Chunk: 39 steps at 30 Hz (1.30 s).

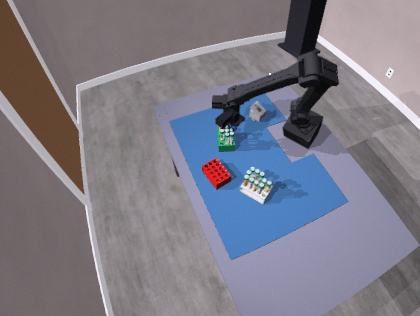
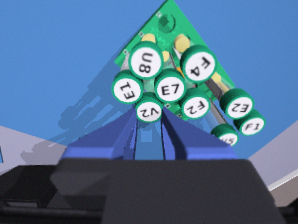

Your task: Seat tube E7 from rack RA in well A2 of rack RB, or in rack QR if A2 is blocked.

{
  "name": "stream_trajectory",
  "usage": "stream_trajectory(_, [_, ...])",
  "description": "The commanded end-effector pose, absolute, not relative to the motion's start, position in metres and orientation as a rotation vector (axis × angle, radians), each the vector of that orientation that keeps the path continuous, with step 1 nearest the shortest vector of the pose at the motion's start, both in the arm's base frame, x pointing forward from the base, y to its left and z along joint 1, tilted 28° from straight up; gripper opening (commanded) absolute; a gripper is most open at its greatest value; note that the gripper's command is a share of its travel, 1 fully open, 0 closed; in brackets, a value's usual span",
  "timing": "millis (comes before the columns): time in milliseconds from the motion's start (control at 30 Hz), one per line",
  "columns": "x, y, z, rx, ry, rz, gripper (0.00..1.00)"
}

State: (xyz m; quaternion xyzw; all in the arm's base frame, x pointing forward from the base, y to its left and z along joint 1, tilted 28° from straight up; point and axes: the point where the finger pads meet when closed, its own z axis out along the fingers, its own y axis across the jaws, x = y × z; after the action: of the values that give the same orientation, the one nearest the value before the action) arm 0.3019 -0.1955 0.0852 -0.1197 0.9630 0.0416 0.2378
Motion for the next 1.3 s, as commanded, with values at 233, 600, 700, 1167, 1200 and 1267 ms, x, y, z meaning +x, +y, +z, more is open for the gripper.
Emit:
stream_trajectory(233, [0.302,-0.197,0.081,-0.318,2.637,0.11,0.0])
stream_trajectory(600, [0.295,-0.201,0.098,-0.322,2.627,0.089,0.0])
stream_trajectory(700, [0.306,-0.209,0.115,-0.335,2.605,0.054,0.0])
stream_trajectory(1167, [0.305,-0.215,0.13,-0.334,2.602,0.048,0.0])
stream_trajectory(1200, [0.305,-0.215,0.131,-0.335,2.602,0.048,0.0])
stream_trajectory(1267, [0.304,-0.217,0.134,-0.331,2.602,0.047,0.0])
